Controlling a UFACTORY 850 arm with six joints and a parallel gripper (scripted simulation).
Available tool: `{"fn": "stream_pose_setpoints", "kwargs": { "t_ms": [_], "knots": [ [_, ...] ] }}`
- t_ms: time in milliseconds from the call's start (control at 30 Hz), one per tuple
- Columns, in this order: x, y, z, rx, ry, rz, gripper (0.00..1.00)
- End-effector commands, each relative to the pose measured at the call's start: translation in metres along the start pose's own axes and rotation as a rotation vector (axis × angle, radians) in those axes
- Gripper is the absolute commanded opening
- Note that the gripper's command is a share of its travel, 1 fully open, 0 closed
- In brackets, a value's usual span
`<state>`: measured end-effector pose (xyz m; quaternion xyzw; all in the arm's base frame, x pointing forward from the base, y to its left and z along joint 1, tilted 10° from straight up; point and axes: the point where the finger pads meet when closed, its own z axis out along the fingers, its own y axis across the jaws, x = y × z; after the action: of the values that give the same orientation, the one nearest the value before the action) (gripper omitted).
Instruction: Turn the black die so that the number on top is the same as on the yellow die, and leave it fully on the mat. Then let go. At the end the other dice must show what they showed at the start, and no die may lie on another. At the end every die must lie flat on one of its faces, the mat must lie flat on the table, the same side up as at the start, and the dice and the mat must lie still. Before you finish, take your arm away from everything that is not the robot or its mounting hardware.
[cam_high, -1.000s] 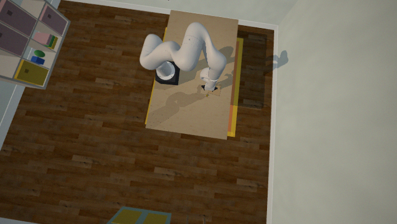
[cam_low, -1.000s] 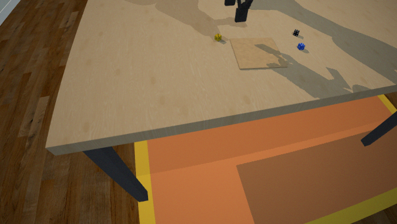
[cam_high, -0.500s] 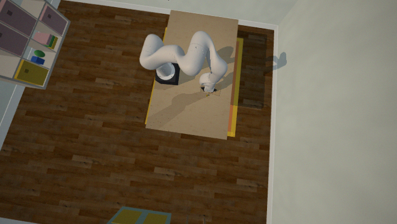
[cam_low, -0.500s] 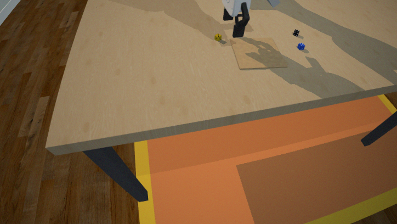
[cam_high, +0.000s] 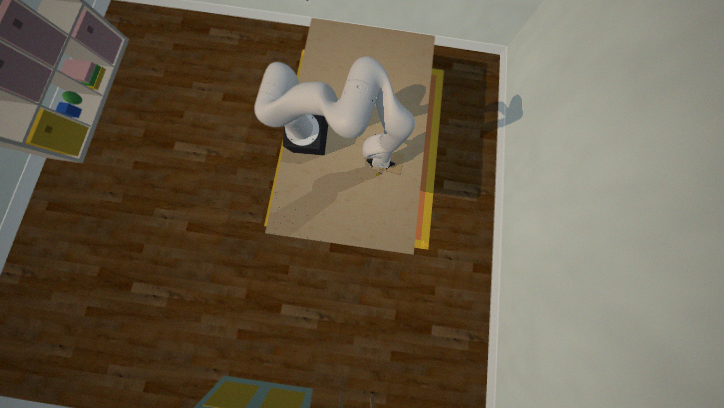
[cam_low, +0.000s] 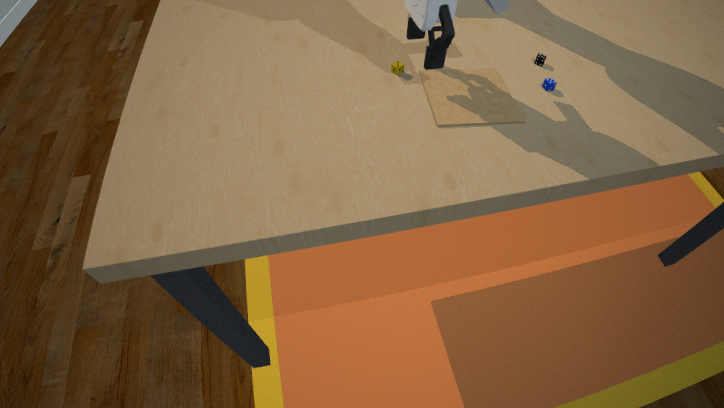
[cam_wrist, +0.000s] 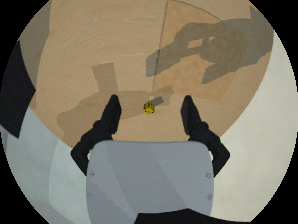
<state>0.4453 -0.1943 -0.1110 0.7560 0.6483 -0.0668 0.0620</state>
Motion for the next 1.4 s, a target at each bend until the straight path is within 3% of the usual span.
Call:
{"fn": "stream_pose_setpoints", "kwargs": {
  "t_ms": [0, 967, 1133, 1367],
  "knots": [
    [0.0, 0.001, 0.0, -0.003, 0.0, 0.0, 1.0],
    [0.003, 0.002, 0.0, -0.003, 0.0, 0.0, 1.0],
    [0.019, 0.007, 0.0, -0.003, 0.0, 0.0, 1.0],
    [0.063, 0.023, 0.0, -0.003, 0.0, 0.0, 1.0]
  ]
}}
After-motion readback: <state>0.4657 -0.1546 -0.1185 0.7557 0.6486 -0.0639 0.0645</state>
